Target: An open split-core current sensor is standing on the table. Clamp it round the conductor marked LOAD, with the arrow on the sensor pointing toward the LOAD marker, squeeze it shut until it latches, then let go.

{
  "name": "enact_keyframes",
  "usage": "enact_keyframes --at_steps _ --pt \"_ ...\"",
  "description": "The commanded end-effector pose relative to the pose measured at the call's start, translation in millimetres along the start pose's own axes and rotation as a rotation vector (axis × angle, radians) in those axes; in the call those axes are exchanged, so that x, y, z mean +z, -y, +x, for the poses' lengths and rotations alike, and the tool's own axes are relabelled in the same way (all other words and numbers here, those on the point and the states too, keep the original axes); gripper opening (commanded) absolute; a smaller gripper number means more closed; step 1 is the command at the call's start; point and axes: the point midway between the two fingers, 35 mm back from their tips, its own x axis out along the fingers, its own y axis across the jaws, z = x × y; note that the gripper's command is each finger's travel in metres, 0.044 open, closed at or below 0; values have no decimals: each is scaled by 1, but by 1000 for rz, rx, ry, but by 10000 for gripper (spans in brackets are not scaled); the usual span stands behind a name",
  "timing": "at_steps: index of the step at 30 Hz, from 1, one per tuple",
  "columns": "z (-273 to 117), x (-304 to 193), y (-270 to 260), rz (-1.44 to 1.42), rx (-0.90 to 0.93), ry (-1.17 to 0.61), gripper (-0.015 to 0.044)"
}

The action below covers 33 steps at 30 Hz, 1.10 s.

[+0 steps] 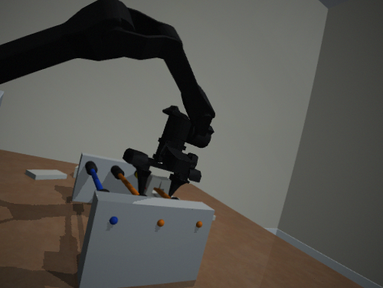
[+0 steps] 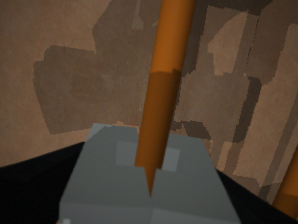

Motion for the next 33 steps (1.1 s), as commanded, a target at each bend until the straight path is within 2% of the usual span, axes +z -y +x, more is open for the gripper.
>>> enact_keyframes --at_steps 1,11,19,30,33 --pt "0 0 0 1 0 0 273" --pt "0 0 0 1 0 0 207" --pt "-6 0 0 -5 79 4 0" --pt "-3 -1 0 2 54 -3 0" --pt "-3 -1 0 2 54 -3 79"
